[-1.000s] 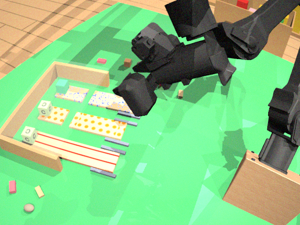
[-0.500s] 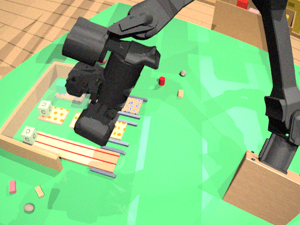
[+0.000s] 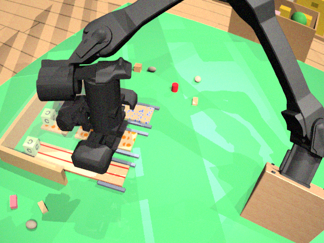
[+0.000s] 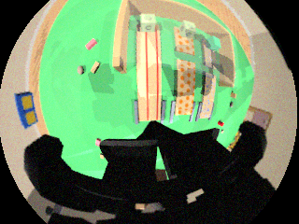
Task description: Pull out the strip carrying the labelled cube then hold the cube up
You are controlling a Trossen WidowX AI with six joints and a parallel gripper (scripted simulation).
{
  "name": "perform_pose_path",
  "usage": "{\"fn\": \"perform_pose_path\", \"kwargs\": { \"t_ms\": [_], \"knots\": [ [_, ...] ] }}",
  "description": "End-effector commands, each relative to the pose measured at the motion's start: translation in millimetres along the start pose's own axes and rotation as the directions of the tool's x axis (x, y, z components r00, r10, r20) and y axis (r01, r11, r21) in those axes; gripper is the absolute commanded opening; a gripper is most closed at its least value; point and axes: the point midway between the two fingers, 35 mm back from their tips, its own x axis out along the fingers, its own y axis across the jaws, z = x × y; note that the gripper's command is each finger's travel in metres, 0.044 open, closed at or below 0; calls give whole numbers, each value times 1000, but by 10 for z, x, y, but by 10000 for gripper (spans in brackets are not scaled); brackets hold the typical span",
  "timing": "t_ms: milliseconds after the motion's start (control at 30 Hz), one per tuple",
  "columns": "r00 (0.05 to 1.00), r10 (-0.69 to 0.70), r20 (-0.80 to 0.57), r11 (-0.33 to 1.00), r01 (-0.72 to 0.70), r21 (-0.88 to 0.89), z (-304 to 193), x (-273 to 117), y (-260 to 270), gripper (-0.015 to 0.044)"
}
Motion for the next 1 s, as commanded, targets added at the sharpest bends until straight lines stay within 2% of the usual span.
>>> {"fn": "perform_pose_path", "kwargs": {
  "t_ms": [0, 967],
  "knots": [
    [1000, 3, -3, 1000, -3, 4, 10, 57, 0, 0],
    [1000, 1, -3, 1000, -1, 4, 4, 539, -29, 0]
  ]
}}
